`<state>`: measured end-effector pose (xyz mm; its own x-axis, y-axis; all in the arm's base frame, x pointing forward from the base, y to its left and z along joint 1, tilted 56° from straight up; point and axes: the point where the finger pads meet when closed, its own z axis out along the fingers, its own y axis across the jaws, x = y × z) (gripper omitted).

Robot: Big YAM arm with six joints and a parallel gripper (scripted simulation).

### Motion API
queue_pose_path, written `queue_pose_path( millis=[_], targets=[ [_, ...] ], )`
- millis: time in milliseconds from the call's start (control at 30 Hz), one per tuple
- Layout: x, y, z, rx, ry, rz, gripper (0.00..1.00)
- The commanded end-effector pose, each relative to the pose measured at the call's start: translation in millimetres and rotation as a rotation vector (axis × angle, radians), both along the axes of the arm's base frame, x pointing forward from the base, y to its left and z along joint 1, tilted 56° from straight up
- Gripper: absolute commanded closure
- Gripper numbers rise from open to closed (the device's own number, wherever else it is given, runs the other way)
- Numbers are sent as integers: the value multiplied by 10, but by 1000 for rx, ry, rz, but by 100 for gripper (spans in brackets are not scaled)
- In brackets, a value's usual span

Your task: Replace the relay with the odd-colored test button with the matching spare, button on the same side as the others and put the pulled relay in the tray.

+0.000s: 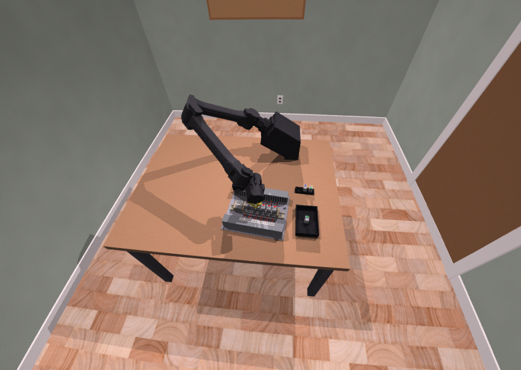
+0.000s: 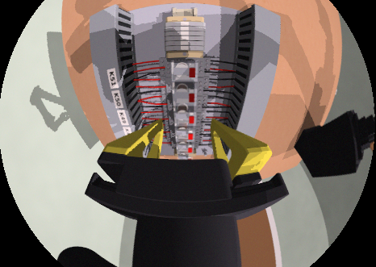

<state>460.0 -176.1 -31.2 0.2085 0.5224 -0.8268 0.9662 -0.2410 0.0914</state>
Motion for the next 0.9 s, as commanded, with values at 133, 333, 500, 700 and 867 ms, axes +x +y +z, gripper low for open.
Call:
queue_pose_path(
  millis=[133,333,500,700,867],
  targets=[
    [221,241,183,-2,-46,34,41],
    [197,241,184,-2,-44,34,41],
    [185,242,175,-2,-41,35,41],
    [176,242,163,-2,-38,36,41],
    [174,242,160,-2,-37,36,41]
  ],
)
